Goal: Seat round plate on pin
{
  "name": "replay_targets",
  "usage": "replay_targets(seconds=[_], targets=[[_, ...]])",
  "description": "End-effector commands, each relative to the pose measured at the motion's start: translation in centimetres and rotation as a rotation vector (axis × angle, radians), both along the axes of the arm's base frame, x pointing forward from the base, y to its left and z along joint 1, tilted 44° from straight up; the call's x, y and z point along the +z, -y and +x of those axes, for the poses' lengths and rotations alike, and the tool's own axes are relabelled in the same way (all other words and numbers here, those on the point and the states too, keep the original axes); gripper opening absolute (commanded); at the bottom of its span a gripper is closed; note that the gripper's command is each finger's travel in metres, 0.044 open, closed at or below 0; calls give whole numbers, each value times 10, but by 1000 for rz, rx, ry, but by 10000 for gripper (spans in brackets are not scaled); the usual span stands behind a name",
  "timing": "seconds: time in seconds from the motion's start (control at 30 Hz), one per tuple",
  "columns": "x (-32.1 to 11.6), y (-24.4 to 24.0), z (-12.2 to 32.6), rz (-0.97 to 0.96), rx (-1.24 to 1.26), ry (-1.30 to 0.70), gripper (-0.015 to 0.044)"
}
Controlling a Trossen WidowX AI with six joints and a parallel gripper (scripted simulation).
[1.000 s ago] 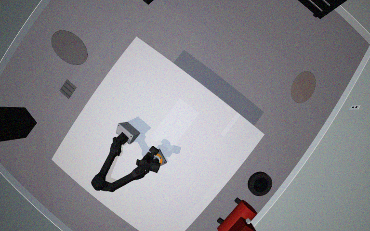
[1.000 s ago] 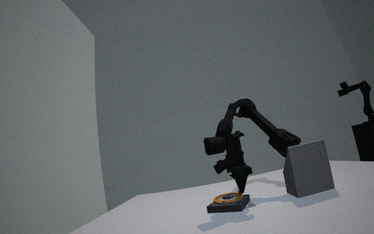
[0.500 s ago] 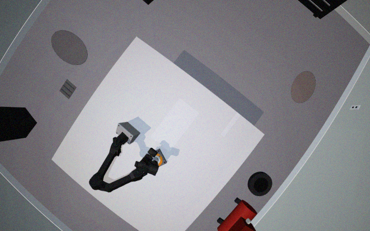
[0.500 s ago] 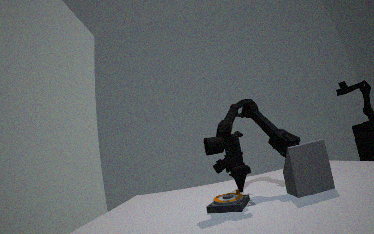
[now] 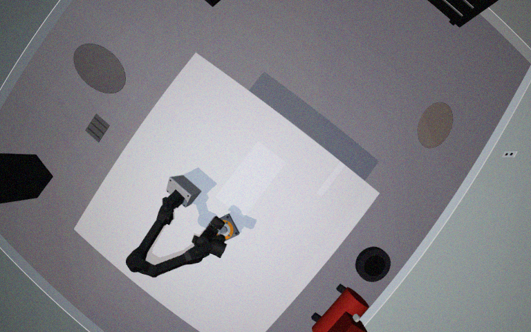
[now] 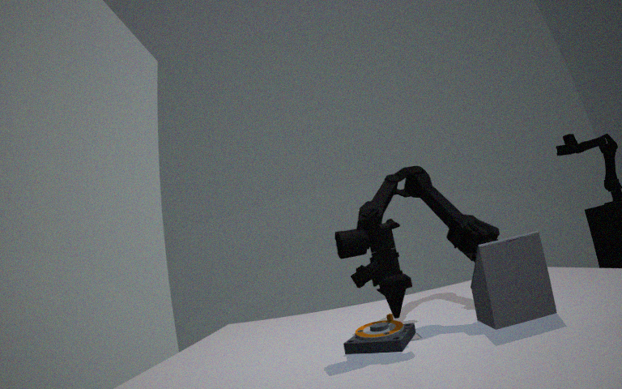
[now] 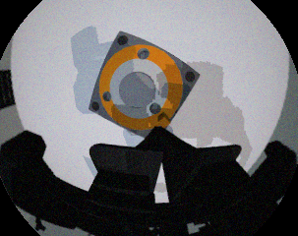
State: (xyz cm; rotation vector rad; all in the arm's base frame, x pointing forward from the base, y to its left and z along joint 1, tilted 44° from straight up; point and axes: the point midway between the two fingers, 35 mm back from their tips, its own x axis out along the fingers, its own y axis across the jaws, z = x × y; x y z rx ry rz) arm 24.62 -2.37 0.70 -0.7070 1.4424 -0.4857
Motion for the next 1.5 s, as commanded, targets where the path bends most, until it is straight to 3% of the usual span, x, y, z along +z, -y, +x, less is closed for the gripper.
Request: replay_targets(seconds=[0.0,0.47,0.8,1.47], targets=[[5,2,6,-2,4,6,0],[10,6,13,-2,4,6,0],[41,-25,6,0,4,6,0],[35,-20,7,-4,10,1,0]])
